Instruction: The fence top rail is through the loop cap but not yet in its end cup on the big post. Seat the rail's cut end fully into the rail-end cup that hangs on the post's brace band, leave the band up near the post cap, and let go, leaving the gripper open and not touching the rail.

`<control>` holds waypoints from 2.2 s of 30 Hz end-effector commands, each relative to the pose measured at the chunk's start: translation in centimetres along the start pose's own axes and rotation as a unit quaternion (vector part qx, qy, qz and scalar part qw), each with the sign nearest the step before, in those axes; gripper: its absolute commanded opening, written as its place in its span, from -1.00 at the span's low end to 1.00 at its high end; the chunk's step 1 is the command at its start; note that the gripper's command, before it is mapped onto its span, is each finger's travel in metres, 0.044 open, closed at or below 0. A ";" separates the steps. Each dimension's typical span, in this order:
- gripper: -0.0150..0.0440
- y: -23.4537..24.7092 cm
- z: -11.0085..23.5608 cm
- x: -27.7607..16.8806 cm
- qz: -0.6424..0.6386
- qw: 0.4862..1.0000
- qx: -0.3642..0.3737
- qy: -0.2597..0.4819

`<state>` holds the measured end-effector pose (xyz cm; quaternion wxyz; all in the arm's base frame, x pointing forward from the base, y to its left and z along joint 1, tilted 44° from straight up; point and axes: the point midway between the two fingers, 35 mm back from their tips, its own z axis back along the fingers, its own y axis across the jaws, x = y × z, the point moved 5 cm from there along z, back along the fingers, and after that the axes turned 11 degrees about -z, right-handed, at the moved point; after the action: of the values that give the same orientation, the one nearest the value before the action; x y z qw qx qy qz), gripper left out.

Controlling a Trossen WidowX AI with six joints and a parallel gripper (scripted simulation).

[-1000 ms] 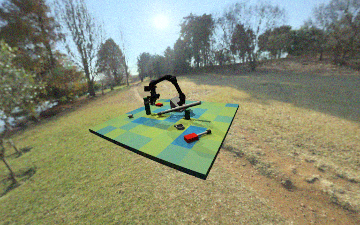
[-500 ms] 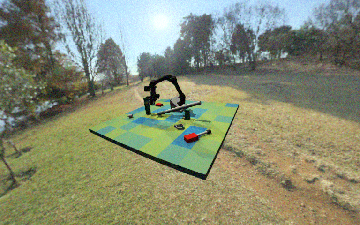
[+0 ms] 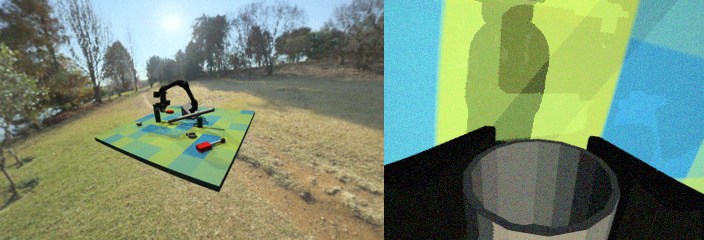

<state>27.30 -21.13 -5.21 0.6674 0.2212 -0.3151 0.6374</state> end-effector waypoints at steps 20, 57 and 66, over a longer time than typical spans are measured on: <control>-0.49 -1.1 -0.3 0.3 -0.044 0.999 -0.005 0.012; 0.67 -0.7 0.3 0.8 -0.026 1.000 -0.002 0.007; 1.00 -1.0 3.3 4.1 -0.025 1.000 -0.003 0.006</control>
<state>27.88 -20.76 -1.39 0.6864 0.2231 -0.3060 0.6208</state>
